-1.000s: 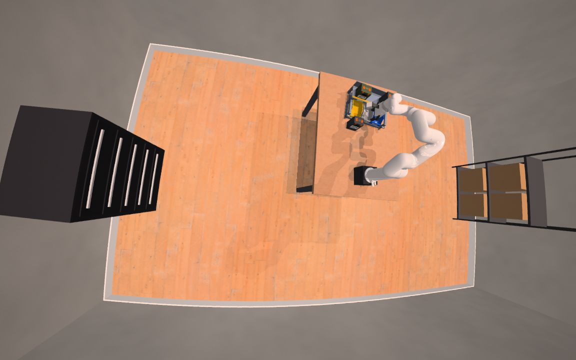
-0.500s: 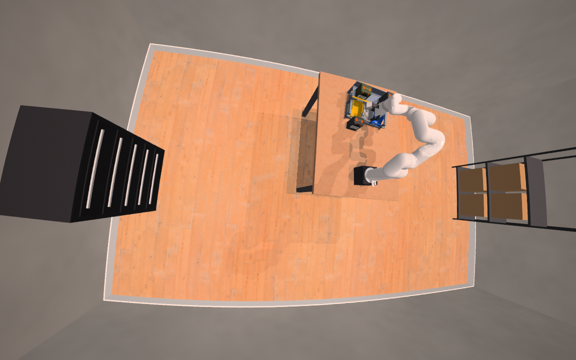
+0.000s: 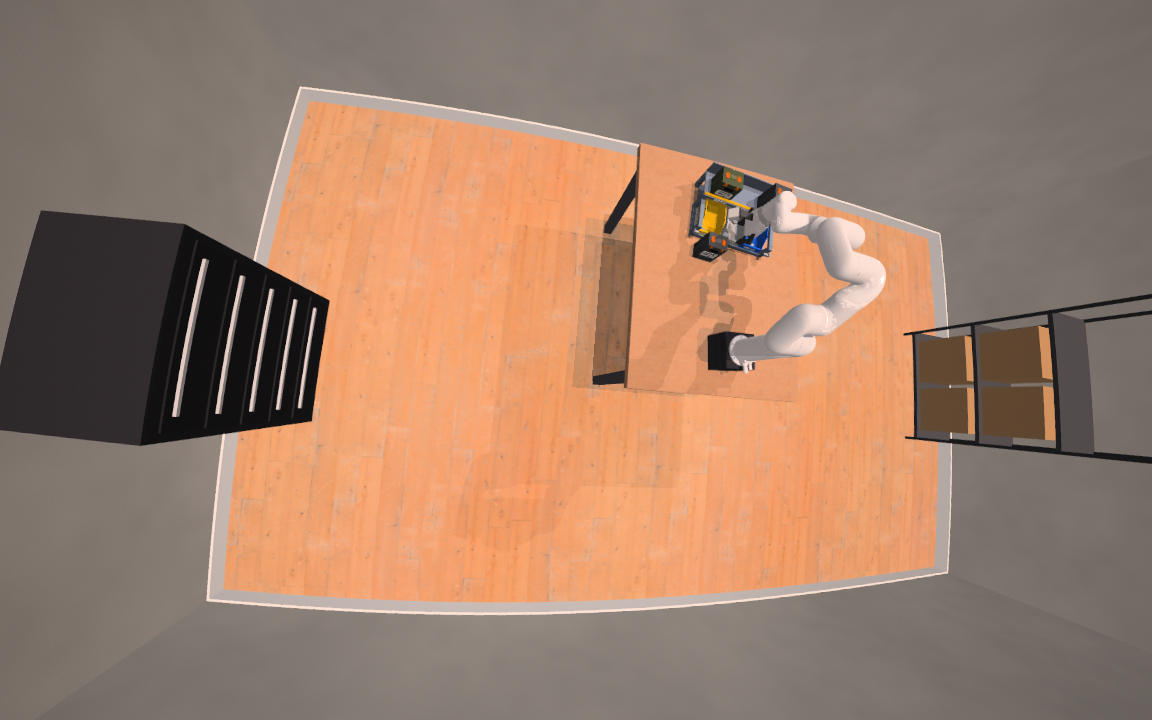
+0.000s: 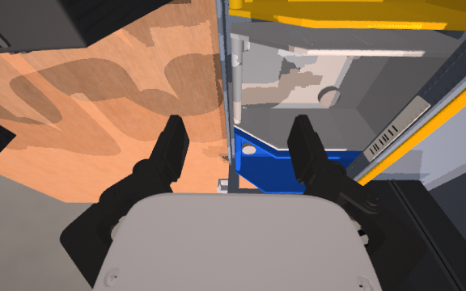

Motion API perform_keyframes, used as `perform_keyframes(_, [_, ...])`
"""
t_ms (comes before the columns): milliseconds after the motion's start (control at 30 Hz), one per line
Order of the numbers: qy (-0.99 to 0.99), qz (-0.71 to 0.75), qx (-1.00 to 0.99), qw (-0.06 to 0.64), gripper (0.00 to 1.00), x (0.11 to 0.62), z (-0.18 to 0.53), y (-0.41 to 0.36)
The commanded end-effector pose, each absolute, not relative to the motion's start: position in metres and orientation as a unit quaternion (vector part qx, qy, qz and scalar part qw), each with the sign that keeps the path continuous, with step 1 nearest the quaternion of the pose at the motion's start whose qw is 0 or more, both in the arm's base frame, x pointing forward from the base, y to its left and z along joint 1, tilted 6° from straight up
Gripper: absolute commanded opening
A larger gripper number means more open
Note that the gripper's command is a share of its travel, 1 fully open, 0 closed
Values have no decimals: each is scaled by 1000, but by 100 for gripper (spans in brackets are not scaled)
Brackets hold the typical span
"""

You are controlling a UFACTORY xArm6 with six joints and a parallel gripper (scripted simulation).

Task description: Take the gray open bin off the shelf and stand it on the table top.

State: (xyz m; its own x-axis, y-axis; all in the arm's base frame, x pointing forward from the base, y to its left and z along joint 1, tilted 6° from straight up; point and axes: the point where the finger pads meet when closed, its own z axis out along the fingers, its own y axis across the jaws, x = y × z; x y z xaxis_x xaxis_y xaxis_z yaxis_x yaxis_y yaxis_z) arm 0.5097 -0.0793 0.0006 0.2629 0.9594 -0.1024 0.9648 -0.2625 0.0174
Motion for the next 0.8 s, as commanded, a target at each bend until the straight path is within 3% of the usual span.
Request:
perform_keyframes(0, [606, -34, 794, 39, 100, 511, 2, -79])
perform_keyframes(233, [606, -34, 794, 39, 100, 510, -43, -82])
perform_keyframes(767, [606, -34, 794, 39, 100, 509, -44, -82])
